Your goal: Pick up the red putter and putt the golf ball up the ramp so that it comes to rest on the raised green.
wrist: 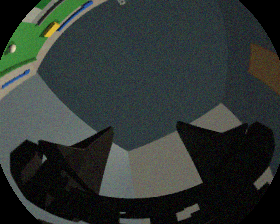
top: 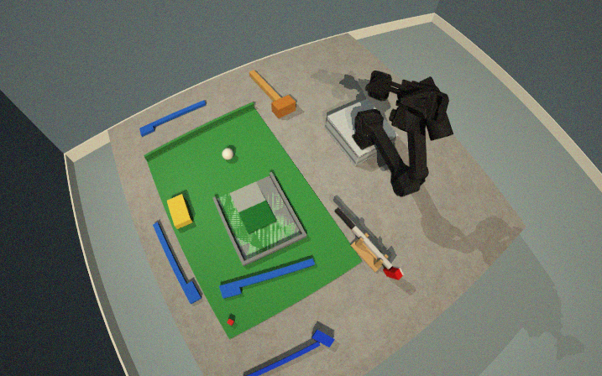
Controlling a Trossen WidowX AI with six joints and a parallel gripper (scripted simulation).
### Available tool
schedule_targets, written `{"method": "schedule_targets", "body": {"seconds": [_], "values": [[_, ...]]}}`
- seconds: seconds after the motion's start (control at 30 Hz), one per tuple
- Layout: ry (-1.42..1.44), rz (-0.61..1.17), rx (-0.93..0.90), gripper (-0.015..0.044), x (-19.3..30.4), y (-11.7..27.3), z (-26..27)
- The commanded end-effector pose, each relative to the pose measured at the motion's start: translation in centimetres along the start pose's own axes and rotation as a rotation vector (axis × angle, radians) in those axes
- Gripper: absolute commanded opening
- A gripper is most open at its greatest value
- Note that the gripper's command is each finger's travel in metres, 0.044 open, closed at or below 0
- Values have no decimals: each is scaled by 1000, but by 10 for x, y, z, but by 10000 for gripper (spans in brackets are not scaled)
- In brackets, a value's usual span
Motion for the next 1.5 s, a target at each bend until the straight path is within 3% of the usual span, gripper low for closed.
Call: {"method": "schedule_targets", "body": {"seconds": [0.0,0.4,0.77,1.07,1.47], "values": [[-10,3,3,426,2,0,1],[-576,43,156,440,99,14,30],[-1157,-22,89,440,143,-26,113],[-1524,-151,-182,440,99,-83,179],[-1713,-420,-830,440,-51,-121,223]]}}
Point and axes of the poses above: the point midway between the two fingers, 35 mm back from their tips, its own y axis back along the fingers, its own z axis across the jaws, x = y × z, the point moved 6 cm from there along y, back along the fingers, and after that the axes turned 15 degrees about -y, right-handed, at the moved point
